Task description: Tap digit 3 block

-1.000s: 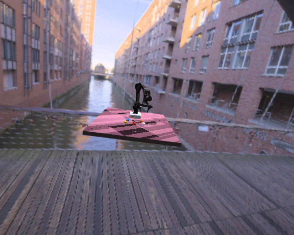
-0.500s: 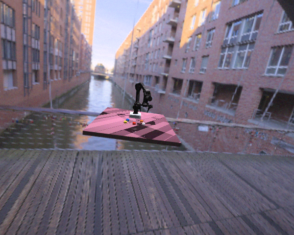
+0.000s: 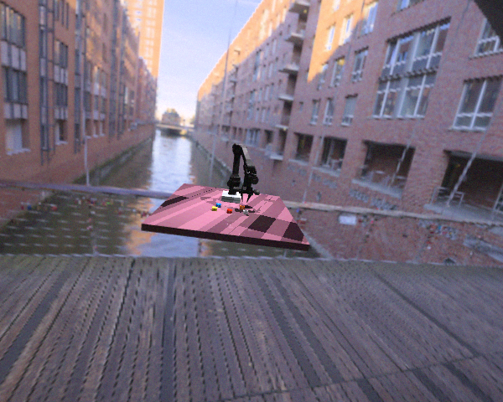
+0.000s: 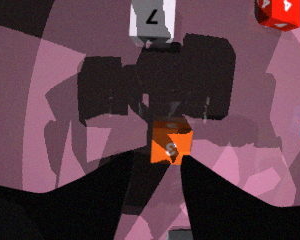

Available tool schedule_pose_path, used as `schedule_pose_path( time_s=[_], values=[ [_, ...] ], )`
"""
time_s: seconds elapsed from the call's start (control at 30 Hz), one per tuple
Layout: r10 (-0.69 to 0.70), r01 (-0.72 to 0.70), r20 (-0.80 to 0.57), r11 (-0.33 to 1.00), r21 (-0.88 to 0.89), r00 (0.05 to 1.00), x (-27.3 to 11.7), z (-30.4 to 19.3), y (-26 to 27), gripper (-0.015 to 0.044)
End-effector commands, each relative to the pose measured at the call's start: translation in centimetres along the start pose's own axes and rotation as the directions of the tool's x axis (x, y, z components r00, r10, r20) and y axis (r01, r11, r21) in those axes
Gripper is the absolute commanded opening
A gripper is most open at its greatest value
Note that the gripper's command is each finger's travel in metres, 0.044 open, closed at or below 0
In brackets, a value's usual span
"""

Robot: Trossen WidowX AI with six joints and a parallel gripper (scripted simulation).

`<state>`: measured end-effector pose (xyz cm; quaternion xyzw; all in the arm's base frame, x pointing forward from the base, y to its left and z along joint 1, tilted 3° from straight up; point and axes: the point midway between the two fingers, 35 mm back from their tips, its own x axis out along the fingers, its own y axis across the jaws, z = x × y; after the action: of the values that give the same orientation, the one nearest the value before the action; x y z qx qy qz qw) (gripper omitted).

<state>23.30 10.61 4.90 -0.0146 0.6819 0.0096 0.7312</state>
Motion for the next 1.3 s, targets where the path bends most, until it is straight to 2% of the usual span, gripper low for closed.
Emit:
schedule_pose_path(
  time_s=[0.0, 0.33, 0.97, 1.2, 1.27],
  values=[
    [-0.007, 0.007, -0.002, 1.000, -0.003, 1.000, 0.4, -0.1, -0.1, 0.0020],
    [-0.007, 0.007, -0.002, 1.000, -0.003, 1.000, 0.5, -0.1, -0.1, 0.0020],
    [-0.007, 0.007, -0.003, 1.000, -0.003, 1.000, 3.4, -0.1, -0.2, 0.0020],
    [-0.007, 0.007, -0.003, 1.000, -0.003, 1.000, 3.5, -0.1, -0.2, 0.0020],
    [-0.003, 0.003, 0.000, 1.000, -0.002, 1.000, 1.8, 0.0, -0.1, 0.0020]
  ],
)
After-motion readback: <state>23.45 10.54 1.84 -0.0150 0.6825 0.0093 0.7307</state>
